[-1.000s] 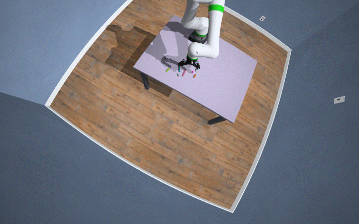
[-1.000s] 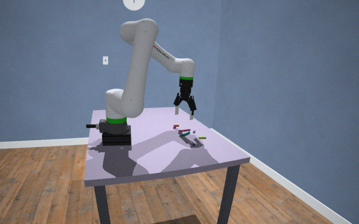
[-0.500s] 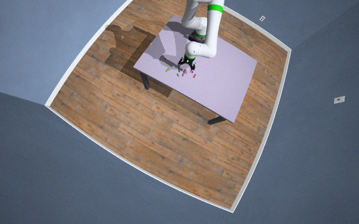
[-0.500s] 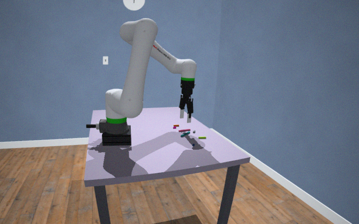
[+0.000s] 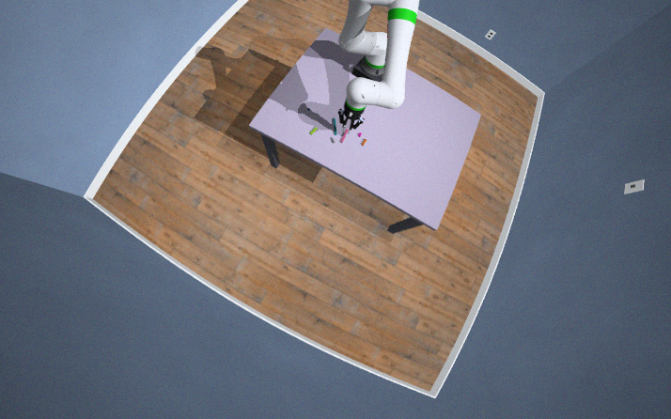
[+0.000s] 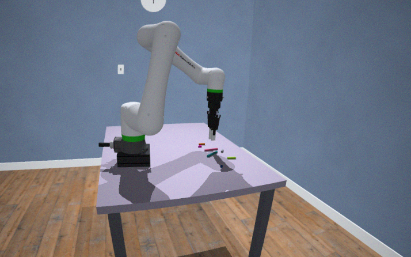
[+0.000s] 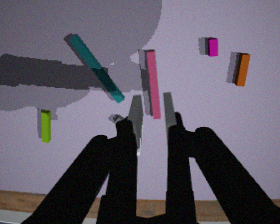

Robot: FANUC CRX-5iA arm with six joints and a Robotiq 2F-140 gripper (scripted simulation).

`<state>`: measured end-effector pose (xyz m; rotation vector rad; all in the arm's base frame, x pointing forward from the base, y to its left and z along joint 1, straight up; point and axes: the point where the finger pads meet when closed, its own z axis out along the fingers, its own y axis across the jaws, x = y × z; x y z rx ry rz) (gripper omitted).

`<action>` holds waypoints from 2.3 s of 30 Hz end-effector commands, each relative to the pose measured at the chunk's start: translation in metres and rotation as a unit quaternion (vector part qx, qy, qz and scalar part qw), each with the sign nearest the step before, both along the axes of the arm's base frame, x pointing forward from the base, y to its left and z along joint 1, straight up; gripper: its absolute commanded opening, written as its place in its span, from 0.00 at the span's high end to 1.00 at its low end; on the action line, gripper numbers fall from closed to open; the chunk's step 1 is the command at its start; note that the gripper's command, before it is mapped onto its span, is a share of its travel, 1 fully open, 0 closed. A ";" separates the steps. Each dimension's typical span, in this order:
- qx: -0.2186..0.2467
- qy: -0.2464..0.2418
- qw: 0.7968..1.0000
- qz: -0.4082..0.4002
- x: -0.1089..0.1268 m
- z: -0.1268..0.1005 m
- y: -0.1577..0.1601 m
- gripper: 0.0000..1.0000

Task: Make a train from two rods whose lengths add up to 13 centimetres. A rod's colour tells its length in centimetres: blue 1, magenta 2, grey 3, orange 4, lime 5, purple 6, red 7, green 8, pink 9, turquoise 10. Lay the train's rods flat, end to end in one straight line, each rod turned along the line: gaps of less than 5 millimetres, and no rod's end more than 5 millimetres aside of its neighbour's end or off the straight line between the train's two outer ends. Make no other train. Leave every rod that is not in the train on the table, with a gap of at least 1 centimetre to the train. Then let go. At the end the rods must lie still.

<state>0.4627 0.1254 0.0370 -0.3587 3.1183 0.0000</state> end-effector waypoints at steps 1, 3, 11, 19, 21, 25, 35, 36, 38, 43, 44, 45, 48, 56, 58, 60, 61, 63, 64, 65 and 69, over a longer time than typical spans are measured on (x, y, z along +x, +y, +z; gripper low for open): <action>0.000 0.000 1.000 0.000 0.000 0.000 0.000 0.85; 0.000 0.000 1.000 0.000 0.000 0.000 0.000 0.85; 0.000 0.000 1.000 0.000 0.000 0.000 0.000 0.85; 0.000 0.000 1.000 0.000 0.000 0.000 0.000 0.85; 0.000 0.000 1.000 0.000 0.000 -0.001 0.000 0.85; 0.000 0.000 1.000 -0.001 0.000 -0.002 0.000 0.85; 0.000 0.000 1.000 -0.002 0.000 -0.011 0.000 0.85; 0.000 0.000 1.000 -0.002 0.000 -0.012 0.000 0.85; 0.000 0.000 1.000 -0.002 0.000 -0.015 0.000 0.85; 0.000 0.000 1.000 -0.002 0.000 -0.019 0.000 0.85; 0.000 0.000 1.000 -0.002 0.000 -0.021 0.000 0.85; 0.000 0.000 1.000 -0.002 0.000 -0.023 0.000 0.85; 0.000 0.000 1.000 -0.002 0.000 -0.027 0.000 0.85; 0.000 0.000 1.000 -0.002 0.000 -0.040 0.001 0.85; 0.000 0.000 1.000 -0.002 0.000 -0.041 0.001 0.85; 0.000 0.000 1.000 -0.002 0.000 -0.042 0.001 0.85; 0.000 0.000 1.000 -0.002 0.000 -0.043 0.001 0.85; 0.000 0.000 1.000 -0.002 0.000 -0.046 0.001 0.85; 0.000 0.000 1.000 -0.002 0.000 -0.047 0.001 0.85; 0.000 0.000 1.000 -0.002 0.000 -0.047 0.001 0.85; 0.000 0.000 1.000 -0.002 0.000 -0.050 0.001 0.85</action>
